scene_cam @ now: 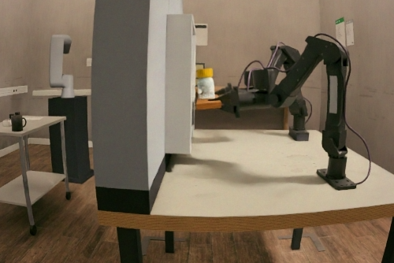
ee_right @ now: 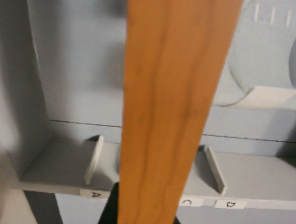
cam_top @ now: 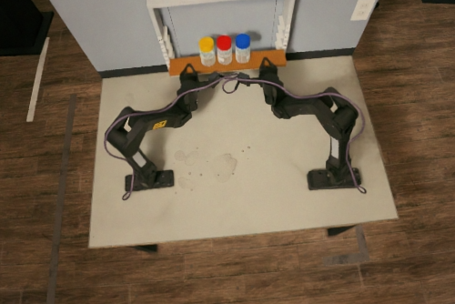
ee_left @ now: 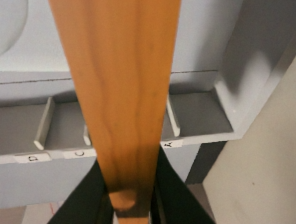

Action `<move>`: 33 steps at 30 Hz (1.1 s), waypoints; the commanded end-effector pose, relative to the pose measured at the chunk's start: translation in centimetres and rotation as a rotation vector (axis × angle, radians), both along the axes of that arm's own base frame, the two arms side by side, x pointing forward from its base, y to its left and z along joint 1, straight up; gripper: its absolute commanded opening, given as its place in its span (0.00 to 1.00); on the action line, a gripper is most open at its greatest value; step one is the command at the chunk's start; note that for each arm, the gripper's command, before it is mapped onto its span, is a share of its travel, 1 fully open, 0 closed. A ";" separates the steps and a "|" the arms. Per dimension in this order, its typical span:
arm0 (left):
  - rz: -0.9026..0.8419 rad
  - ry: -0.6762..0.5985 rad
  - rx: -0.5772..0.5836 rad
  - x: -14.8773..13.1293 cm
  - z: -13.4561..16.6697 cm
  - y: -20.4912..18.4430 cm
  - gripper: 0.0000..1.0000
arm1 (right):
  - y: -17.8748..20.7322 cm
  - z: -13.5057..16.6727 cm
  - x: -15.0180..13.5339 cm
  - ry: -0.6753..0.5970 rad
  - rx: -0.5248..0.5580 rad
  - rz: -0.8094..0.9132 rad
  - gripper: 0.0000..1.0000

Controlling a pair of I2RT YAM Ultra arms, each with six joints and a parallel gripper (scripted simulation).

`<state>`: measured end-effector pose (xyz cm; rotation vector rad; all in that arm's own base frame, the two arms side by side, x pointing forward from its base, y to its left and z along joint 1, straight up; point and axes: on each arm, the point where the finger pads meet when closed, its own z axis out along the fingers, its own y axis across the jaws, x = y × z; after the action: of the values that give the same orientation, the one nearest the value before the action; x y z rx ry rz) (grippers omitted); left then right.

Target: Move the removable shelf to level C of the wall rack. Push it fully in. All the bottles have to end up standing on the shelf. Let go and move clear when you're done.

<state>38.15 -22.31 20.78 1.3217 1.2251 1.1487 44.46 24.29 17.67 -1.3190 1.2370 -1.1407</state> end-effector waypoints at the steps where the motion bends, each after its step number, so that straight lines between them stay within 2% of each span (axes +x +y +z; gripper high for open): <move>1: 0.009 -0.091 -0.031 0.2 5.2 0.1 0.00 | 0.3 5.7 0.5 -0.099 0.023 -0.002 0.00; 33: 0.009 -0.091 -0.031 0.2 9.1 0.1 0.00 | 0.3 9.8 0.5 -0.099 0.023 -0.002 0.00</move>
<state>38.35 -22.33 24.77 1.3196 1.2347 1.1529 44.65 24.28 21.74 -1.3228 1.2461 -1.1480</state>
